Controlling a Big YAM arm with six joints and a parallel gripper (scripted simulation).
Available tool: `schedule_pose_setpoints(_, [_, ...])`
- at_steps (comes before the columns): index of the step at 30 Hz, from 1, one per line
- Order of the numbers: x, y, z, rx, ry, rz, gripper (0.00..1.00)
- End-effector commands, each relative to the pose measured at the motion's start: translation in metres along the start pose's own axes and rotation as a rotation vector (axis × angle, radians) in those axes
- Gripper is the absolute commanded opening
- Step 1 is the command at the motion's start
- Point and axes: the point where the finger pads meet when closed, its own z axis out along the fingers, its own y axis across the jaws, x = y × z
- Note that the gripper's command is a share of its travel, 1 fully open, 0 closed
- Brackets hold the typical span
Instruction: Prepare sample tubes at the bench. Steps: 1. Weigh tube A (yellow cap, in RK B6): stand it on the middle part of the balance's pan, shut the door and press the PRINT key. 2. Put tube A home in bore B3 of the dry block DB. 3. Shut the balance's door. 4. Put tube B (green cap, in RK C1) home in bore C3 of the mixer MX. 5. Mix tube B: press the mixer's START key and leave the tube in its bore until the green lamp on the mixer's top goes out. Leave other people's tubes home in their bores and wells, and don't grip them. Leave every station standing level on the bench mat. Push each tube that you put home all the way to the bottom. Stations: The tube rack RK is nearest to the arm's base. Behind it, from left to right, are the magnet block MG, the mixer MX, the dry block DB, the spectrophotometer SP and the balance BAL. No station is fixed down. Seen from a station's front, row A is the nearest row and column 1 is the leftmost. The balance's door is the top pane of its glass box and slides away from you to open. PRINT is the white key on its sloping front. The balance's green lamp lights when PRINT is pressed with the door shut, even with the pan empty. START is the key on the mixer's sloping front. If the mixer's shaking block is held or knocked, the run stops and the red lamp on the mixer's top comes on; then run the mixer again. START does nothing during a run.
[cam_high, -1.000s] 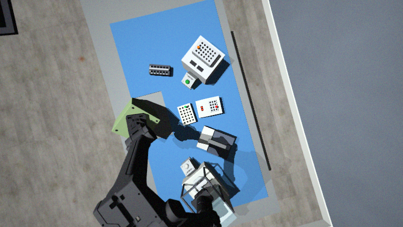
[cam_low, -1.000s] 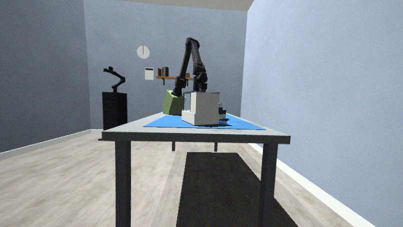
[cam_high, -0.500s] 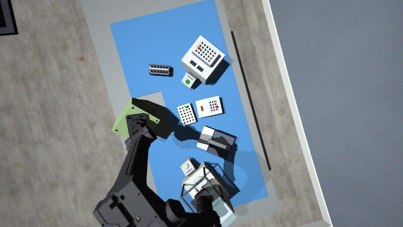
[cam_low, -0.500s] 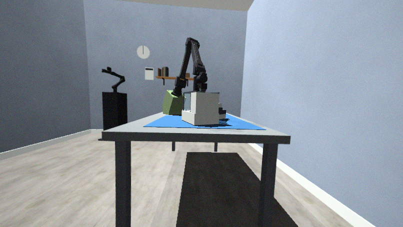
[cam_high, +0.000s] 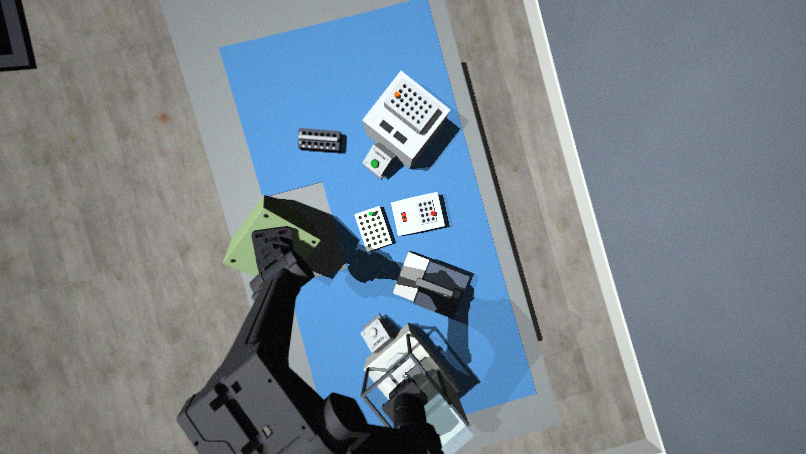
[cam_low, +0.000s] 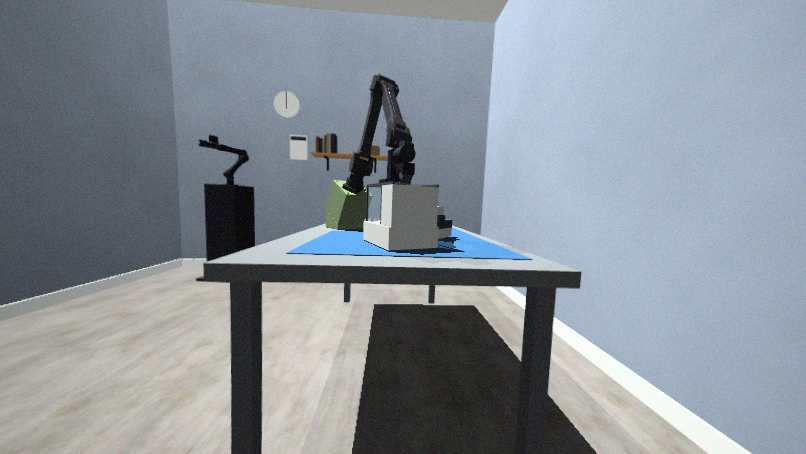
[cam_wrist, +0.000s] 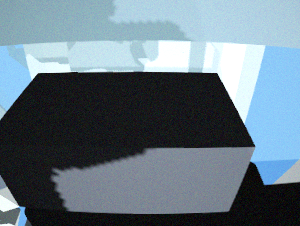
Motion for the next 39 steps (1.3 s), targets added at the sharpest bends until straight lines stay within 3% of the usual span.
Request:
schedule_pose_setpoints(1, [-0.024, -0.004, -0.026, 0.006, -0.053, 0.005, 0.09])
schedule_pose_setpoints(15, [-0.024, -0.004, -0.051, 0.006, -0.055, -0.005, 0.09])
schedule_pose_setpoints(18, [-0.022, -0.005, -0.046, 0.006, -0.042, -0.003, 0.09])
schedule_pose_setpoints(32, [-0.024, -0.003, -0.077, 0.006, -0.057, -0.006, 0.09])
schedule_pose_setpoints(34, [-0.024, -0.003, -0.077, 0.006, -0.057, -0.006, 0.09])
schedule_pose_setpoints(35, [-0.018, -0.005, -0.065, 0.005, -0.025, -0.001, 0.09])
schedule_pose_setpoints(39, [-0.024, -0.003, -0.086, 0.007, -0.058, -0.006, 0.09])
